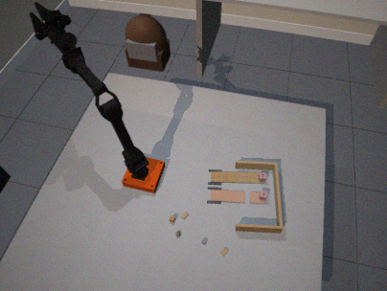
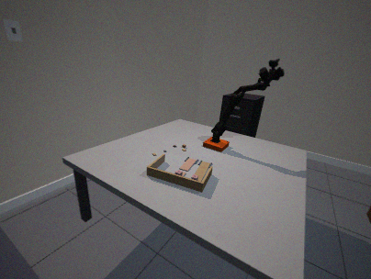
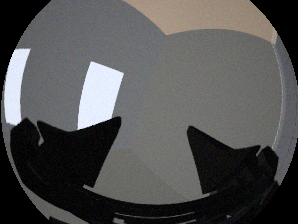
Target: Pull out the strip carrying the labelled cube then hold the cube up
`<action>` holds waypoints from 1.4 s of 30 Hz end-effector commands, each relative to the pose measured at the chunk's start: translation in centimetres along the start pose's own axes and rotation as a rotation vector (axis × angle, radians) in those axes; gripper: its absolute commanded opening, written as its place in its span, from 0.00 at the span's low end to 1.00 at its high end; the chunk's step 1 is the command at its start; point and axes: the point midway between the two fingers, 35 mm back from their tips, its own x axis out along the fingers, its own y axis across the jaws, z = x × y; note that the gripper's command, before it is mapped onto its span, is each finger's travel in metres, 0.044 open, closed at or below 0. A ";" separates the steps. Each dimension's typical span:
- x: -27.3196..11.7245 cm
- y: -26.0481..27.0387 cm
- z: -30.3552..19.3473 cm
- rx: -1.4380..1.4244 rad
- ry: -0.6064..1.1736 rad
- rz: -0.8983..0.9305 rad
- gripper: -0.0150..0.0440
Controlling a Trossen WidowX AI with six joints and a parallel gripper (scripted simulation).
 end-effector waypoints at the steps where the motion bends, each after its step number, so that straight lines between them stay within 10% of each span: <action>1: -0.1 0.1 0.3 -0.008 -0.005 -0.002 0.93; 25: -22.2 13.5 29.0 -0.973 -0.674 -0.527 0.93; 42: -49.0 26.9 31.5 -1.338 -1.227 -1.162 0.93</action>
